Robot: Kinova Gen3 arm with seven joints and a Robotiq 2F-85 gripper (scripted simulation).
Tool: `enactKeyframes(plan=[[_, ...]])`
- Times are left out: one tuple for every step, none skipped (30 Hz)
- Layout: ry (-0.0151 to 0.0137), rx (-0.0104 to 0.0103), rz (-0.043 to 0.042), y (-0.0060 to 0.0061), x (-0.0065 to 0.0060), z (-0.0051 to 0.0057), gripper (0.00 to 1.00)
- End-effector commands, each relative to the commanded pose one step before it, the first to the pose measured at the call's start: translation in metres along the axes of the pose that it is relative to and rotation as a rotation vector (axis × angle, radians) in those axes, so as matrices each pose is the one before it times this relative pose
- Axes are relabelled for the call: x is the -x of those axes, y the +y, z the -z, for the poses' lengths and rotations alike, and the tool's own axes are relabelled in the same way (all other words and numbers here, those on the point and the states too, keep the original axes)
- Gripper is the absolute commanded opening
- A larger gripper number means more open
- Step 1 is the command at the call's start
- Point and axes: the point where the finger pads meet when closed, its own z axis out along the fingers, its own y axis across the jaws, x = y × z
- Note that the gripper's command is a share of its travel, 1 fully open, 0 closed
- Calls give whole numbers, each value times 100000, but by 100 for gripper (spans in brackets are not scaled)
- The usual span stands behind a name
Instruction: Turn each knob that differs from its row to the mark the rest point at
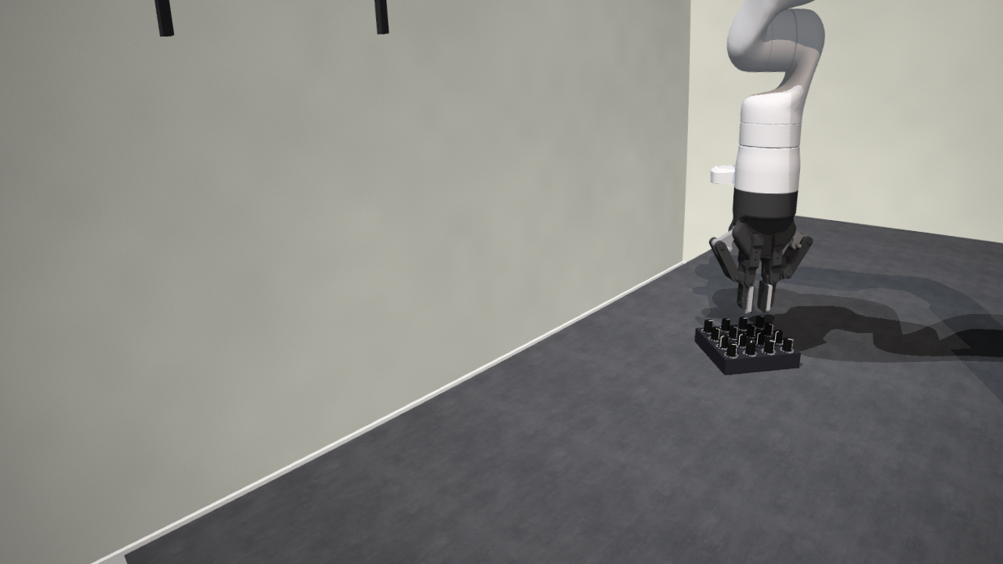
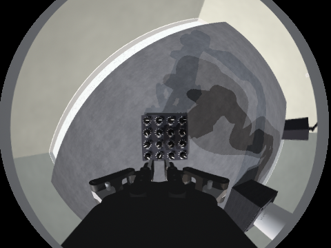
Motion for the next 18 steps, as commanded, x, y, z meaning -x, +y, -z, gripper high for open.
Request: enactKeyframes(plan=[[14, 121, -95, 57, -49, -212, 19], [0, 0, 0, -2, 0, -93, 19], [0, 0, -1, -2, 0, -99, 19], [0, 1, -1, -2, 0, -105, 19], [0, -1, 1, -3, -1, -110, 19], [0, -1, 1, -3, -1, -115, 19], [0, 0, 0, -3, 0, -120, 19], [0, 1, -1, -2, 0, -124, 19], [0, -1, 1, -4, -1, -126, 19], [0, 0, 0, 0, 0, 0, 19], [0, 0, 0, 0, 0, 0, 19], [0, -1, 1, -3, -1, -129, 19], [0, 0, 0, -3, 0, -132, 19], [0, 1, -1, -2, 0, -133, 19], [1, -1, 2, -4, -1, -134, 19], [0, 0, 0, -3, -1, -134, 19], [0, 1, -1, -3, 0, -135, 19], [0, 0, 0, -3, -1, -134, 19]])
